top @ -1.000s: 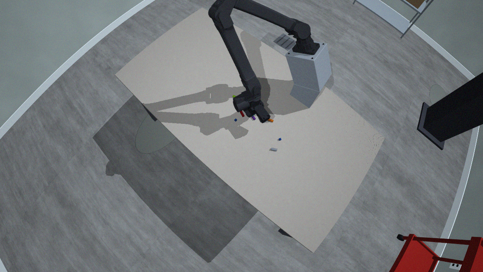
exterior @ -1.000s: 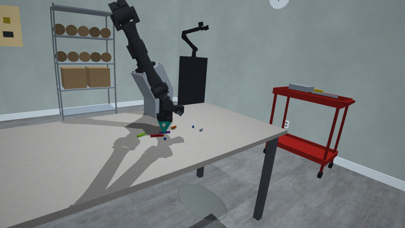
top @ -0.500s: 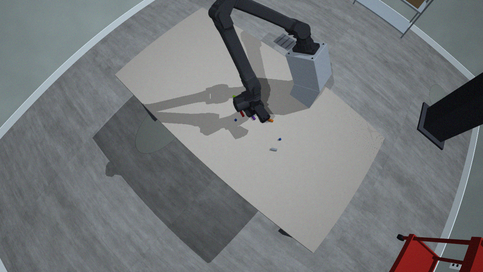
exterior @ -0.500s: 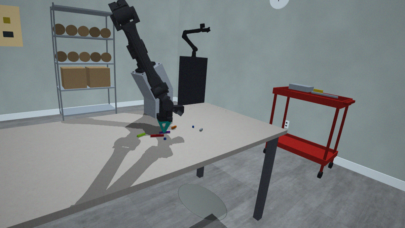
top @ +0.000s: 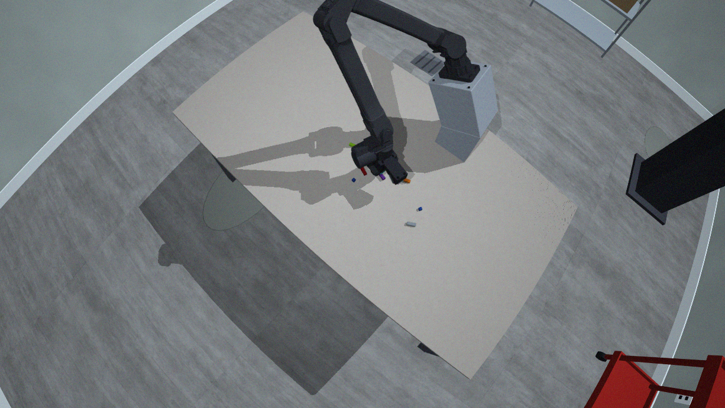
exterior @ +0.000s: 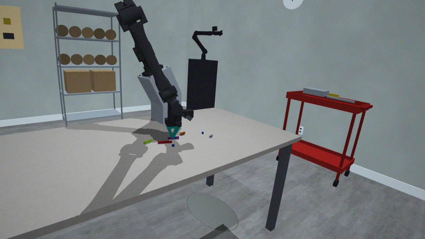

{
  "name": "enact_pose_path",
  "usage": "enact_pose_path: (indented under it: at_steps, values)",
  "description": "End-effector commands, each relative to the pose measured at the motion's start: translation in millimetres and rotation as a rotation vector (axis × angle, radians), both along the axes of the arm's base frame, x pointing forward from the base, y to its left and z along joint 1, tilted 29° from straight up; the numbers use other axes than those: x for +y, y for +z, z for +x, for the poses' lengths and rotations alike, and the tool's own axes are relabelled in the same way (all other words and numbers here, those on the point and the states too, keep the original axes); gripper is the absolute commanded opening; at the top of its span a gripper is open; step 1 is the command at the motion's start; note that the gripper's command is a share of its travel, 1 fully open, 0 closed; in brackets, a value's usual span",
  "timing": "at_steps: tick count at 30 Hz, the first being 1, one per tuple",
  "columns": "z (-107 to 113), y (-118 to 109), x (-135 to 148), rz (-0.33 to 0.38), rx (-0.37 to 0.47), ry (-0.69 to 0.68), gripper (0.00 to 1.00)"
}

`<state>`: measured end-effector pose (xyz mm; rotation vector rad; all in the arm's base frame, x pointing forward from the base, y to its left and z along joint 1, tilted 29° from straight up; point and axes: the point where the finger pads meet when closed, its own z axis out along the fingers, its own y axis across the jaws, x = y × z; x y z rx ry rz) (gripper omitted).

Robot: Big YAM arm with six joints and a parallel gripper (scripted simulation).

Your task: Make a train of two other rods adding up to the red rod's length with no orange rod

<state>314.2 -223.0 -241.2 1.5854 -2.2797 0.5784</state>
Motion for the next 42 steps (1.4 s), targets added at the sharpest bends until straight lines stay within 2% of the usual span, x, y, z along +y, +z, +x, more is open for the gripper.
enact_pose_path:
  at_steps: [1,8,12,16,18,25,27,29,31,34,38,39,42]
  values:
    - [2,21,13,-0.001,-0.005,0.006,0.05]
    - [5,66,37,-0.003,-0.012,0.006,0.05]
    - [6,84,47,-0.002,-0.012,0.005,0.05]
    - [0,87,40,-0.002,-0.011,-0.026,0.05]
    - [-9,78,45,0.009,0.020,-0.022,0.05]
    - [-1,79,47,0.006,0.010,-0.011,0.05]
    - [10,79,47,0.005,0.023,0.031,0.05]
    - [39,81,45,0.005,0.053,0.099,0.05]
    - [39,81,45,0.005,0.053,0.099,0.05]
    - [81,87,35,0.005,0.103,0.189,0.05]
    - [83,88,26,0.006,0.110,0.183,0.05]
    - [70,84,31,0.014,0.132,0.185,0.05]
    - [70,84,31,0.014,0.132,0.186,0.05]
